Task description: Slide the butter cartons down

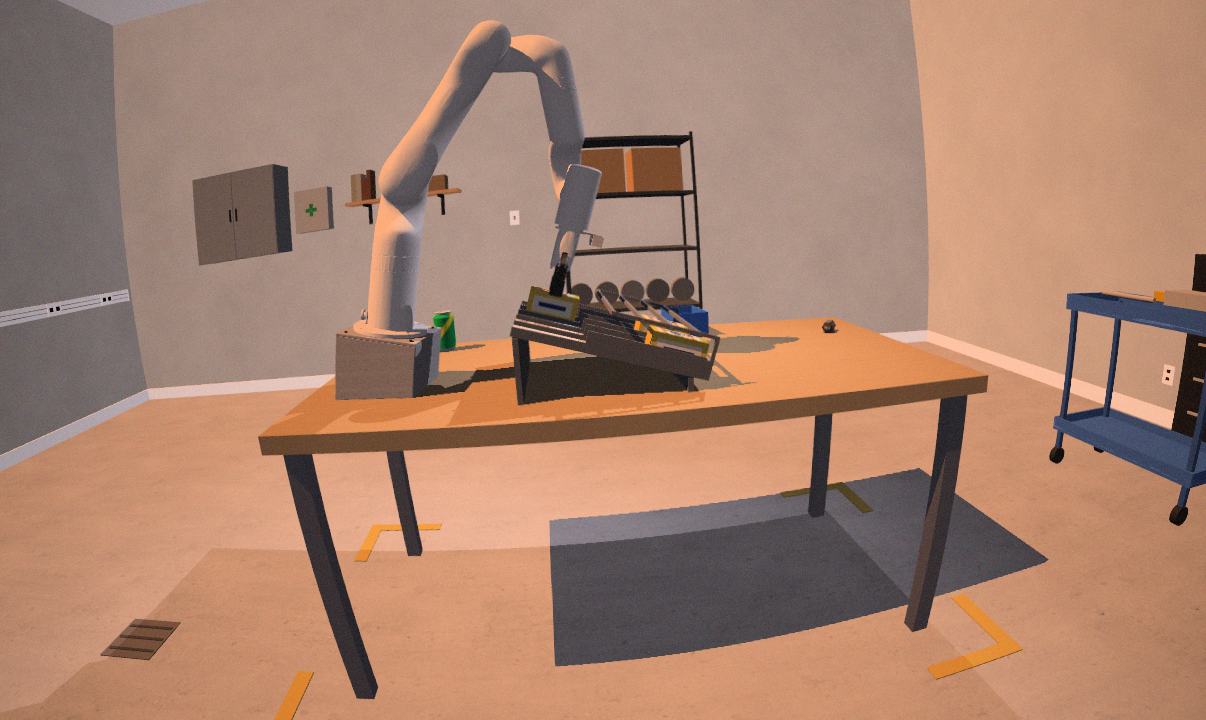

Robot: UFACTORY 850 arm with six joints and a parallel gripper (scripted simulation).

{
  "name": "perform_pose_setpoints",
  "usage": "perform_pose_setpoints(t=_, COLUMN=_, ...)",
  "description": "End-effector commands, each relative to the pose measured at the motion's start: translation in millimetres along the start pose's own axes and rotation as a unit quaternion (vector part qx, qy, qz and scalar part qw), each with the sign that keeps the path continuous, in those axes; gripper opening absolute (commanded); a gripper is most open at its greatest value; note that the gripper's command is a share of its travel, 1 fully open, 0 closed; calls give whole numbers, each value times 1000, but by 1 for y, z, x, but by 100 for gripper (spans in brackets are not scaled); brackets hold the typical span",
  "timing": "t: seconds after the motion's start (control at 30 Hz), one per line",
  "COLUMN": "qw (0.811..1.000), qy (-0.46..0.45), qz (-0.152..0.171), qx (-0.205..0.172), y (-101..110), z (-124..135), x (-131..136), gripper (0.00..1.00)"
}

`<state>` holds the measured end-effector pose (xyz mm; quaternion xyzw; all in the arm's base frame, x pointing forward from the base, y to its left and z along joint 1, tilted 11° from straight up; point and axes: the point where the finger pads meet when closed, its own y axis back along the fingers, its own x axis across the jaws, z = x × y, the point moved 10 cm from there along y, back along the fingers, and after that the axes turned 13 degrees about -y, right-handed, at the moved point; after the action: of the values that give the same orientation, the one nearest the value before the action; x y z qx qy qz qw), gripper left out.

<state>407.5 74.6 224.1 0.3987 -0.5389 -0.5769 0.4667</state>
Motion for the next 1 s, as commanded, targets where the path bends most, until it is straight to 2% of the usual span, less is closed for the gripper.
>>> perform_pose_setpoints(t=0.0, qw=1000, qy=0, qz=0, qx=1, y=1, z=0, x=0, gripper=100)
perform_pose_setpoints(t=0.33, qw=1000, qy=0, qz=0, qx=1, y=1, z=0, x=0, gripper=100)
perform_pose_setpoints(t=0.37, qw=1000, qy=0, qz=0, qx=1, y=-28, z=0, x=0, gripper=100)
perform_pose_setpoints(t=0.9, qw=1000, qy=0, qz=0, qx=1, y=-28, z=0, x=0, gripper=100)
perform_pose_setpoints(t=0.93, qw=1000, qy=0, qz=0, qx=1, y=-27, z=0, x=0, gripper=0)
perform_pose_setpoints(t=0.97, qw=1000, qy=0, qz=0, qx=1, y=-27, z=0, x=0, gripper=0)
